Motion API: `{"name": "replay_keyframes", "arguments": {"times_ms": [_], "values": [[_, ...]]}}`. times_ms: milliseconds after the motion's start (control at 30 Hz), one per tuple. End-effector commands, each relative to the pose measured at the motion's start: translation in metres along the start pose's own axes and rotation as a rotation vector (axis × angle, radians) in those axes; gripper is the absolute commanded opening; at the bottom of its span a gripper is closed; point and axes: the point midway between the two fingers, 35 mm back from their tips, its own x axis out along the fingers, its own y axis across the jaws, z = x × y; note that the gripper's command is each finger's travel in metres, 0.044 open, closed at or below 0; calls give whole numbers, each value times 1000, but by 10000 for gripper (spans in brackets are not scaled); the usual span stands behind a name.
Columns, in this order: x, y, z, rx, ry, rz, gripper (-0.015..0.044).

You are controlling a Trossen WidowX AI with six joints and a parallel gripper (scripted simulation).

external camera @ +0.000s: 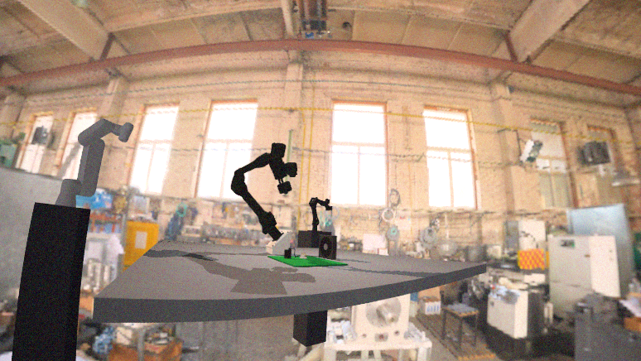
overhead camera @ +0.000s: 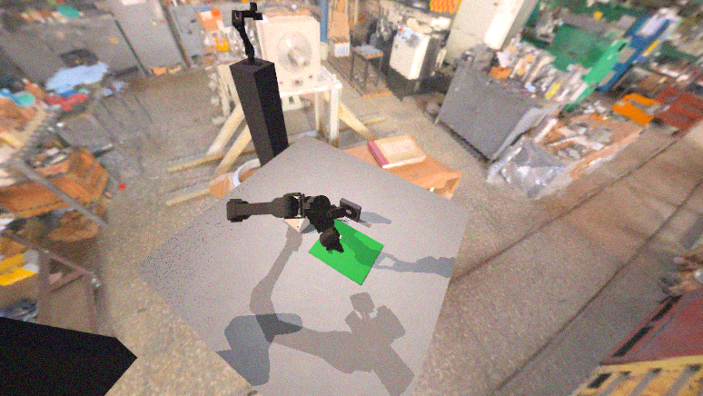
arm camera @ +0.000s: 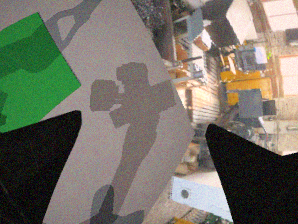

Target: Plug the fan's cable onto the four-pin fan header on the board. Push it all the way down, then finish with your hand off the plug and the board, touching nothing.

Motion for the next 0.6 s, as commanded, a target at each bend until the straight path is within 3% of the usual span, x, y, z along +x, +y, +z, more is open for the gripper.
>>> {"name": "replay_keyframes", "arguments": {"times_ms": [0,300,567], "values": [[21,60,9,-336,11,216,440],[21,181,-22,-1058,-23,838,440],[19,187,-25,-1101,-29,886,440]]}}
